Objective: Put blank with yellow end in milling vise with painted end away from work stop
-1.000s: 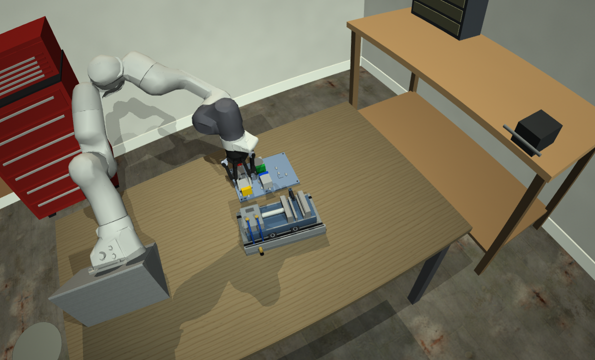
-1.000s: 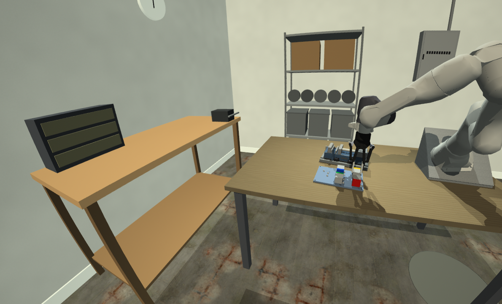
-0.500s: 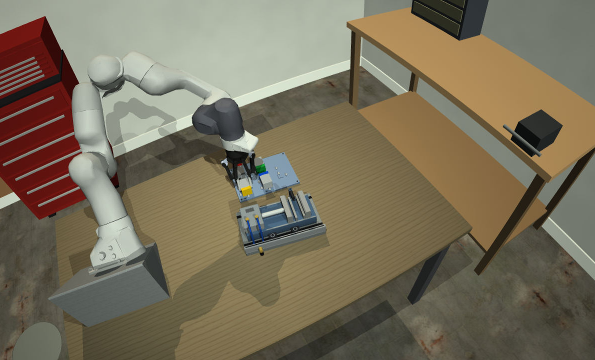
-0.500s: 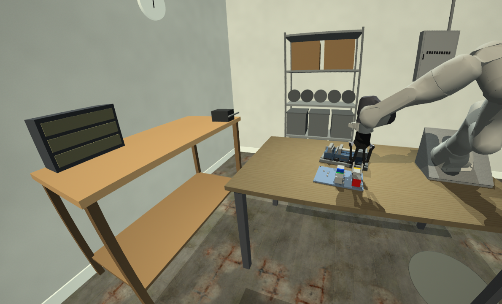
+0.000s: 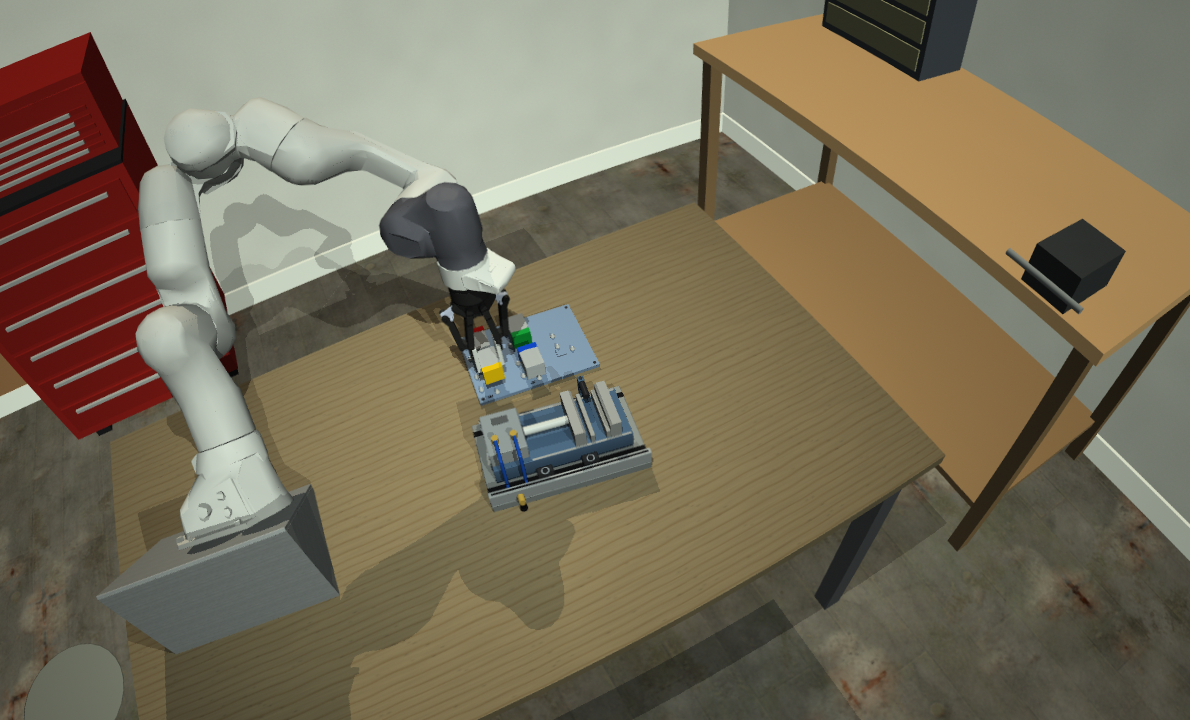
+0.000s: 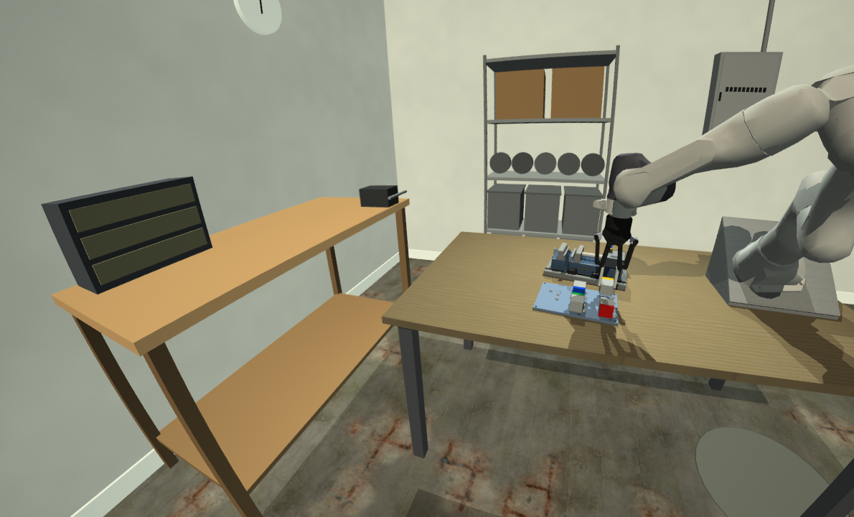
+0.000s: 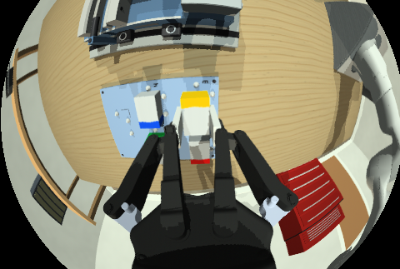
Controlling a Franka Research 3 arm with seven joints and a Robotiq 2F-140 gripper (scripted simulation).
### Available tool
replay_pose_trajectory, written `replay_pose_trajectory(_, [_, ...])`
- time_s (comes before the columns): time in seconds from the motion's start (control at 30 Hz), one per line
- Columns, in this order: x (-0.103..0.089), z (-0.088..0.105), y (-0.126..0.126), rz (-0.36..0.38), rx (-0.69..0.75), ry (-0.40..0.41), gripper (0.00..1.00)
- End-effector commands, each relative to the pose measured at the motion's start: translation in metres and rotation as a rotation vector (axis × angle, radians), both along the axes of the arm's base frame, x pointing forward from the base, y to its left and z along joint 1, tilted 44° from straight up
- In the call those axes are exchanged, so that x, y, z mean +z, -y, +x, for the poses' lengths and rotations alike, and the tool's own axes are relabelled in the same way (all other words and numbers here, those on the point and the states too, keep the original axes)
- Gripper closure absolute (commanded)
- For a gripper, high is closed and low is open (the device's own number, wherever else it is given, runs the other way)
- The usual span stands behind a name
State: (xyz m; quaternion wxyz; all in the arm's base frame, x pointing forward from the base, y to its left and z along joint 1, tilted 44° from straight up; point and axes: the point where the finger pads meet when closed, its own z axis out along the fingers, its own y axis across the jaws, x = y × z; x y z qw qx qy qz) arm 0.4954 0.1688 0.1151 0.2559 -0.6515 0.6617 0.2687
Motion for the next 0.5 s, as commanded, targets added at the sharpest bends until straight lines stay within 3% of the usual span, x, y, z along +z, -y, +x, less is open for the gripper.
replay_pose_trajectory(0.0, [0.003,-0.003,0.001,0.004,0.002,-0.014,1.00])
replay_pose_trajectory(0.23, [0.003,-0.003,0.001,0.004,0.002,-0.014,1.00])
replay_pose_trajectory(0.4, [0.023,-0.002,0.020,0.004,0.002,-0.014,1.00])
replay_pose_trajectory(0.47, [0.023,-0.002,0.020,0.004,0.002,-0.014,1.00])
